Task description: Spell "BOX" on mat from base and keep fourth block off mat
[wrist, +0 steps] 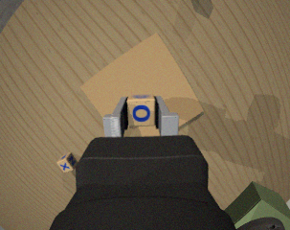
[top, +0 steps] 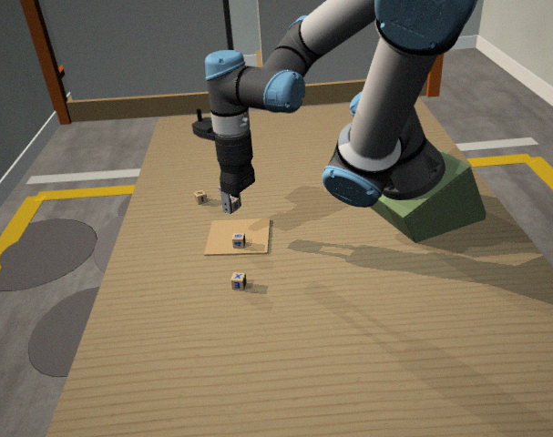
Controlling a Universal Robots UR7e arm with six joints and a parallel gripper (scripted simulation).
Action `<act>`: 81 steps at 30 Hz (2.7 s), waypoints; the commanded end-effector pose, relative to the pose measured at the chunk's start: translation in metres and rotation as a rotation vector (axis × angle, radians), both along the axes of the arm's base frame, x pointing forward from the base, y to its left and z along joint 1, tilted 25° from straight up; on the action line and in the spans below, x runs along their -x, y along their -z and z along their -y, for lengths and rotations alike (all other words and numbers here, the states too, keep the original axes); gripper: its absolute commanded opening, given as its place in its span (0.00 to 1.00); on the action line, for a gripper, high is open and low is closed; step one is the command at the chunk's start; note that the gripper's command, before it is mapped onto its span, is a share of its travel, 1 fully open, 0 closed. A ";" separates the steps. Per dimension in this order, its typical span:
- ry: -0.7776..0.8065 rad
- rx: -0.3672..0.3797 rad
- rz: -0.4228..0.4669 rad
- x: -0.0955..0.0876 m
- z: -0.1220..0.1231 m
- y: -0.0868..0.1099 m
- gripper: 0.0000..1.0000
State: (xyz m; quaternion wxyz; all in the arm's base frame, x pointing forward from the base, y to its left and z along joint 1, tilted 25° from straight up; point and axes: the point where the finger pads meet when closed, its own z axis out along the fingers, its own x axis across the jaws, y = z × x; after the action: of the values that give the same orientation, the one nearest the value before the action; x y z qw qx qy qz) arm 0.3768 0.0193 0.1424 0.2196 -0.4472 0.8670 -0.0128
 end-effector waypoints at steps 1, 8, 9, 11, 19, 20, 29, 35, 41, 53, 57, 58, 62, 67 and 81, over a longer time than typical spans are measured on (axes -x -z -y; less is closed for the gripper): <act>0.000 0.000 0.001 0.006 0.003 -0.014 0.49; 0.000 0.000 0.001 0.010 0.004 -0.023 0.49; 0.000 0.000 0.001 0.010 0.004 -0.024 0.49; 0.000 0.000 0.001 0.011 0.005 -0.025 0.49; 0.000 0.000 0.001 0.012 0.005 -0.027 0.49; 0.000 0.000 0.001 0.012 0.005 -0.027 0.49; 0.007 -0.003 -0.001 0.012 0.005 -0.027 0.49; 0.081 -0.035 -0.015 0.012 0.006 -0.027 0.49; 0.185 -0.080 -0.035 0.013 0.006 -0.026 0.49; 0.479 -0.208 -0.092 0.016 0.007 -0.026 0.49; 0.546 -0.238 -0.105 0.016 0.006 -0.026 0.49; 0.578 -0.251 -0.111 0.017 0.006 -0.025 0.49; 0.669 -0.291 -0.128 0.018 0.006 -0.025 0.49; 0.754 -0.328 -0.145 0.019 0.005 -0.025 0.49; 0.786 -0.342 -0.151 0.020 0.004 -0.025 0.49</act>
State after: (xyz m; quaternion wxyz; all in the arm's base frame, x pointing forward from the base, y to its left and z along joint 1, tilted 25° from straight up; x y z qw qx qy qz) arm 0.3568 0.0150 0.1670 0.2047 -0.0410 0.9746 0.0811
